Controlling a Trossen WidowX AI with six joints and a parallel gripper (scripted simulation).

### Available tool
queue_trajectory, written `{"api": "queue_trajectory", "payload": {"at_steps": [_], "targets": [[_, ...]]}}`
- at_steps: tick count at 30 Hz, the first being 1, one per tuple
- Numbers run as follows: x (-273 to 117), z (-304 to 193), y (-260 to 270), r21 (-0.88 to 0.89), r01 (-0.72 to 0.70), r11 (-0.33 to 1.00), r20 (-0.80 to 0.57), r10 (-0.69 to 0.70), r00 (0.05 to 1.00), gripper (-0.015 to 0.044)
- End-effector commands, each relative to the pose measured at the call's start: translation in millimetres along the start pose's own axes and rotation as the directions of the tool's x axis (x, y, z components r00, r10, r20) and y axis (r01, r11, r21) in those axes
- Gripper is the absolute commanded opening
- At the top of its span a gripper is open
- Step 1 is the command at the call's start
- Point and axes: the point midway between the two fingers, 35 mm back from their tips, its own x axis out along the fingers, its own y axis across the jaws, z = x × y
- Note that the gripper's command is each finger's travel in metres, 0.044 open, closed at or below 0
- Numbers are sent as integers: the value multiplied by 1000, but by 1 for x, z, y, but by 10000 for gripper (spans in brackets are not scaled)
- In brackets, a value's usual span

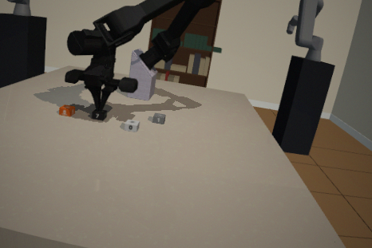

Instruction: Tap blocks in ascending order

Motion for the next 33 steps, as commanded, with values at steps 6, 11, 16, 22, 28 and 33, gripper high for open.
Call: {"api": "queue_trajectory", "payload": {"at_steps": [6,11,16,22,28,33], "targets": [[0,-1,0,3,-1,1000,0,1,1000,20],[-25,-1,0,4,-3,1000,-2,3,1000,20],[-34,5,21,5,3,1000,-2,-3,1000,99],[-64,10,115,7,14,1000,-2,-14,1000,256],[-90,-17,205,7,6,1000,-1,-6,1000,400],[-108,-54,261,7,-12,1000,-4,12,1000,400]]}}
